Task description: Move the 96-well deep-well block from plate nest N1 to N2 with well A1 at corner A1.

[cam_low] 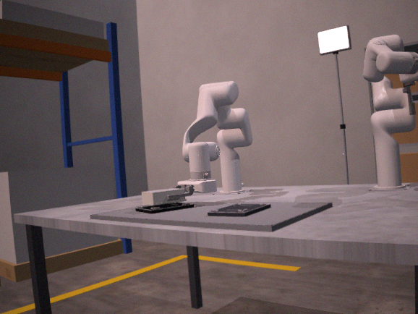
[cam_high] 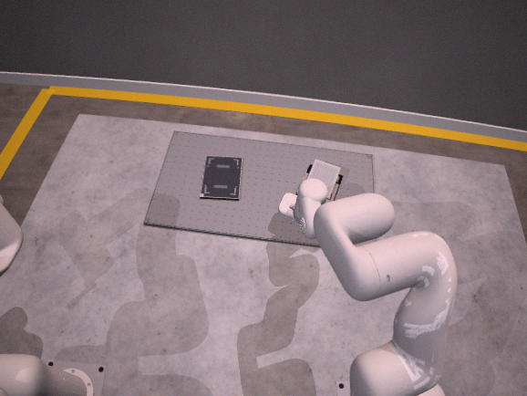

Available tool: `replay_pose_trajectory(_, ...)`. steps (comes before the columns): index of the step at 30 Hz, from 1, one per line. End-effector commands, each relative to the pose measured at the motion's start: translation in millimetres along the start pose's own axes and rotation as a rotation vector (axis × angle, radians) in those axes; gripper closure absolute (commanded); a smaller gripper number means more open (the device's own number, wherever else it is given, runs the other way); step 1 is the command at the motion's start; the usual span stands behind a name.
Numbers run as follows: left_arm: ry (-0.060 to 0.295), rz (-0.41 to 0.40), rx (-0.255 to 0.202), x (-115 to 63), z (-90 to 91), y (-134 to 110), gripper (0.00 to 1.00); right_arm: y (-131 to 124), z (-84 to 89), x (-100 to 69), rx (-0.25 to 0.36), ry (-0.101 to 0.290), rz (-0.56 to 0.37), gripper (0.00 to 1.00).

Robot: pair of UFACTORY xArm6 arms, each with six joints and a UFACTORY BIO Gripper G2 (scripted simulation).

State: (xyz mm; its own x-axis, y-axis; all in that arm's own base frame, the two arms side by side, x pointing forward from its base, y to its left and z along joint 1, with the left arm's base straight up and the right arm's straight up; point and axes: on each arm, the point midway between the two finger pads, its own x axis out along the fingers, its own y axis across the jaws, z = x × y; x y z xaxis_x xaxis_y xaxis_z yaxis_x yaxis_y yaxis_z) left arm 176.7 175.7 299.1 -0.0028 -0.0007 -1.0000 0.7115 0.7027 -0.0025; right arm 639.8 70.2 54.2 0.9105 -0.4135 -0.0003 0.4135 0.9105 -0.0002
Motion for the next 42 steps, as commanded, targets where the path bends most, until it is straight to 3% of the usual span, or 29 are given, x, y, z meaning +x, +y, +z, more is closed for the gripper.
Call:
replay_pose_trajectory(1,-0.001,0.002,0.0,-0.9,0.3,0.5,0.0,0.9,2.3,1.1,0.003,-0.004,0.0,1.0)
replay_pose_trajectory(42,-0.001,0.002,0.0,-0.9,0.3,0.5,0.0,0.9,-3.6,1.1,0.003,-0.004,0.0,1.0)
